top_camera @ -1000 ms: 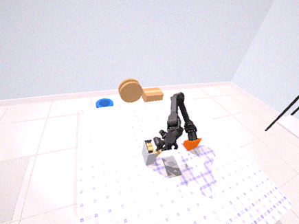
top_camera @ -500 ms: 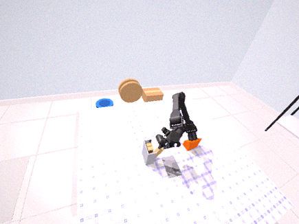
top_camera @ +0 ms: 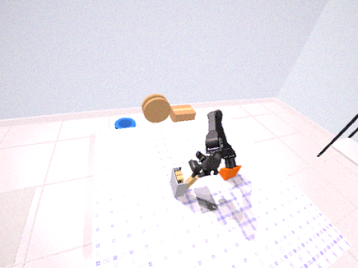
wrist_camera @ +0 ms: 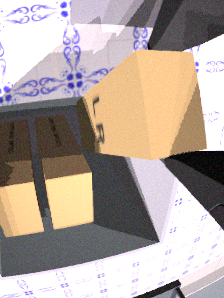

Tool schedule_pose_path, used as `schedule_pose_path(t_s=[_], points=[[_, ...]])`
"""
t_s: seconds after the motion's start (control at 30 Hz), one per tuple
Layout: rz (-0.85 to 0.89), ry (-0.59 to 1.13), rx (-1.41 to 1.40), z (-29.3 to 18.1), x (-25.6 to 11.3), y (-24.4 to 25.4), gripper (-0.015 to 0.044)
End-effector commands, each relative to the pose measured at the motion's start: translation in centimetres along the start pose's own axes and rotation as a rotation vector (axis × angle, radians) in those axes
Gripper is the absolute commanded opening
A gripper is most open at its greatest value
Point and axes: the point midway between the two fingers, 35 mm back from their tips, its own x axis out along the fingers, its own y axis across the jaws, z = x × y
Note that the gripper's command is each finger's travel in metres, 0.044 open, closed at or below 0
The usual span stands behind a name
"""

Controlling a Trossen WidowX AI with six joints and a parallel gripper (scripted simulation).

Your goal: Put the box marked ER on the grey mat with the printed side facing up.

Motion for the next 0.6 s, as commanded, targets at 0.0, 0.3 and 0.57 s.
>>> schedule_pose_path(t_s=[0.0,0.3,0.57], points=[[-0.002,0.004,0.000,-0.1,-0.4,-0.7,0.0151],[-0.003,0.006,-0.001,-0.1,-1.1,-2.0,0.0151],[-0.003,0.005,-0.001,-0.1,-1.7,-3.2,0.0151]])
